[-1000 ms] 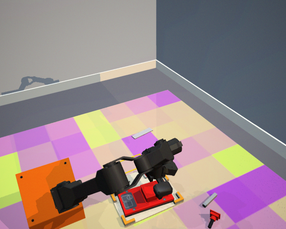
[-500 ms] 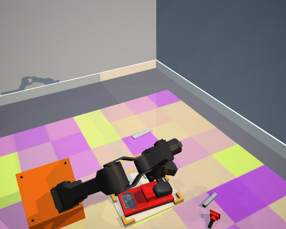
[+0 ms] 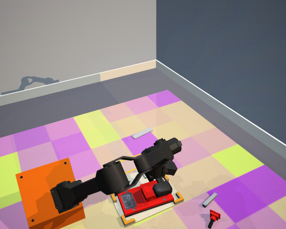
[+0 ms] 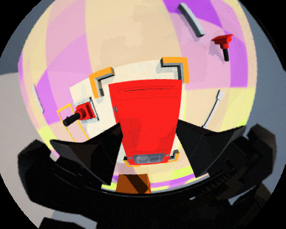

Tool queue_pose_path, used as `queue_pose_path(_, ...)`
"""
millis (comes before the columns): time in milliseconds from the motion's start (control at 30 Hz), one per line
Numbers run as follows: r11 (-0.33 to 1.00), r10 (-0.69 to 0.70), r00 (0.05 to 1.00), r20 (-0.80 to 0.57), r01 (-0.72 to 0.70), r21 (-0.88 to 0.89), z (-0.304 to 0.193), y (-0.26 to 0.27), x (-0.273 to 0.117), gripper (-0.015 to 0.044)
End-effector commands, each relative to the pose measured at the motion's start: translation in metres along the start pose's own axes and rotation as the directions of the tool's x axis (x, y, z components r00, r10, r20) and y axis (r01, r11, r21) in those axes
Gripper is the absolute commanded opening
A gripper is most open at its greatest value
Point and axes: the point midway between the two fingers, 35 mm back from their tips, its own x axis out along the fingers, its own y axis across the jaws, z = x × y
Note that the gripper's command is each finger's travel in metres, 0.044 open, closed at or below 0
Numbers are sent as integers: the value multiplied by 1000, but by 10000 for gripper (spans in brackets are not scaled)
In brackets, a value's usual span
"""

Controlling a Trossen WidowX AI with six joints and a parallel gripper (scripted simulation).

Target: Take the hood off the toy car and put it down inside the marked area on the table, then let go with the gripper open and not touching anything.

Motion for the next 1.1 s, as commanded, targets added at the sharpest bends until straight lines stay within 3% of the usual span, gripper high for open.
queue_pose_path(0, 1000, 2, 1000, 2, -2, 6, 1, -1, -4, 0)
queue_pose_path(1067, 1000, 2, 1000, 3, -2, 5, 1, 0, -25, 0)
